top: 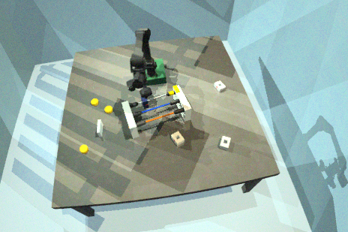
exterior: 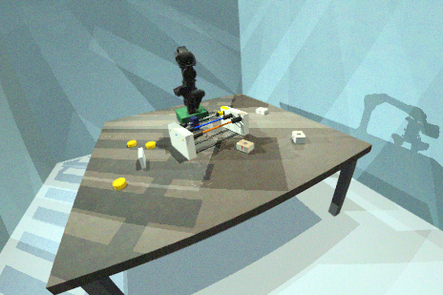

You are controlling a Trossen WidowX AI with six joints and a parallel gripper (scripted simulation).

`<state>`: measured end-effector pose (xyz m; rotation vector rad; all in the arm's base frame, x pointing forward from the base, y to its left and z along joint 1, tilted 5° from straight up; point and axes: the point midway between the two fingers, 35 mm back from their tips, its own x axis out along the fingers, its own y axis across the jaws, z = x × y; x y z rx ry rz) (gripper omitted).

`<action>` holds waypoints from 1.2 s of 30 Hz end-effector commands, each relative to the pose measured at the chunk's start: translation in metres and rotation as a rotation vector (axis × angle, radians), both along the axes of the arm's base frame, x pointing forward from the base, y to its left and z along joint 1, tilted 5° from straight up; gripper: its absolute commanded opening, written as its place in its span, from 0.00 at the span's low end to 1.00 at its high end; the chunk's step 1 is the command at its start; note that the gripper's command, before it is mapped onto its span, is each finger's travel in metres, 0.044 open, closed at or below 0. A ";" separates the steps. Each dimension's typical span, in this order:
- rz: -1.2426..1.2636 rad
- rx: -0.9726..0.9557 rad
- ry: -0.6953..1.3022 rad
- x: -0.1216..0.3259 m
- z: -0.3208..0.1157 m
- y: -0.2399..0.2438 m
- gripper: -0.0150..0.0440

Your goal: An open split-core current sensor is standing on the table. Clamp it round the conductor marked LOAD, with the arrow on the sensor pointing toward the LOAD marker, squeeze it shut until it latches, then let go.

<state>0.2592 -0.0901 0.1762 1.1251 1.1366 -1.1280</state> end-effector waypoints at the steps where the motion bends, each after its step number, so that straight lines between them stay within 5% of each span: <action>1: 0.026 -0.032 0.032 -0.006 -0.005 0.014 1.00; 14: 0.316 -0.479 0.099 -0.073 -0.037 0.087 1.00; 26: 0.649 -0.867 -0.256 -0.108 -0.047 0.104 1.00; 36: 0.602 -0.819 -0.182 -0.104 -0.046 0.103 1.00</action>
